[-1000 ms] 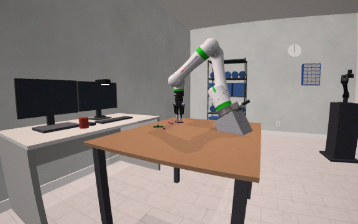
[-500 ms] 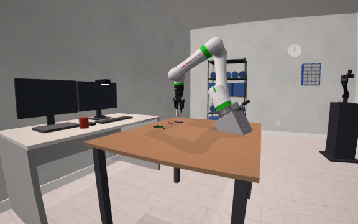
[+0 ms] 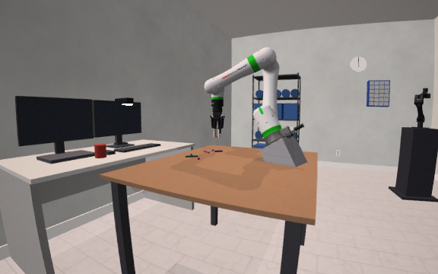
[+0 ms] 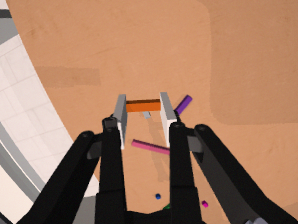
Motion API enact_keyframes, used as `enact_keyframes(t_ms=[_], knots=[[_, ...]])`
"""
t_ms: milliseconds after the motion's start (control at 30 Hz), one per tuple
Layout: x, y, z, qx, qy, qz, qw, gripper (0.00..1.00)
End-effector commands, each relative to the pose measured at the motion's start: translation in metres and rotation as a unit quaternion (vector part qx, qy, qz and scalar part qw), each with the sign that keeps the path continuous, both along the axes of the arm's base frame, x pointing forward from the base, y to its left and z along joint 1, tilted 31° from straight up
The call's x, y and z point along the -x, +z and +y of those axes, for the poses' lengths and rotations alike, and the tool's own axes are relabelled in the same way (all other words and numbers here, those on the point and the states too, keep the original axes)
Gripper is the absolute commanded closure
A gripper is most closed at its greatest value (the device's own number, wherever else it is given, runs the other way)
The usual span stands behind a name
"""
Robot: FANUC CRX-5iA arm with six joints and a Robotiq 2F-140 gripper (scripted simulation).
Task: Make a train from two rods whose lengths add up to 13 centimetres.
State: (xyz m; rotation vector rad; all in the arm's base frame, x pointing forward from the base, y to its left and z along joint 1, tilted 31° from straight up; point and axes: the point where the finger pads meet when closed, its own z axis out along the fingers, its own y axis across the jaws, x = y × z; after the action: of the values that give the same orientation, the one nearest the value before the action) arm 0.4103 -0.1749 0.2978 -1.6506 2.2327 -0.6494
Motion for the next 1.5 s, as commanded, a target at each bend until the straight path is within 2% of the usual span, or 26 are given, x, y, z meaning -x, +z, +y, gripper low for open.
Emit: enact_keyframes(t_ms=[0,300,667,733,800,1233,1300,1367,1467], knots=[[0.000,0.000,0.000,0.000,0.000,0.000,1.000,0.77],[0.002,-0.003,0.012,-0.010,-0.018,-0.003,1.000,0.77],[0.013,-0.027,0.089,-0.075,-0.133,-0.029,0.988,0.77],[0.013,-0.027,0.089,-0.075,-0.133,-0.029,0.988,0.77],[0.017,-0.034,0.112,-0.094,-0.168,-0.036,0.981,0.77],[0.029,-0.057,0.190,-0.155,-0.276,-0.059,0.947,0.77],[0.029,-0.057,0.190,-0.155,-0.276,-0.059,0.947,0.77],[0.033,-0.064,0.213,-0.173,-0.308,-0.066,0.933,0.77],[0.035,-0.069,0.229,-0.186,-0.330,-0.071,0.923,0.77]])
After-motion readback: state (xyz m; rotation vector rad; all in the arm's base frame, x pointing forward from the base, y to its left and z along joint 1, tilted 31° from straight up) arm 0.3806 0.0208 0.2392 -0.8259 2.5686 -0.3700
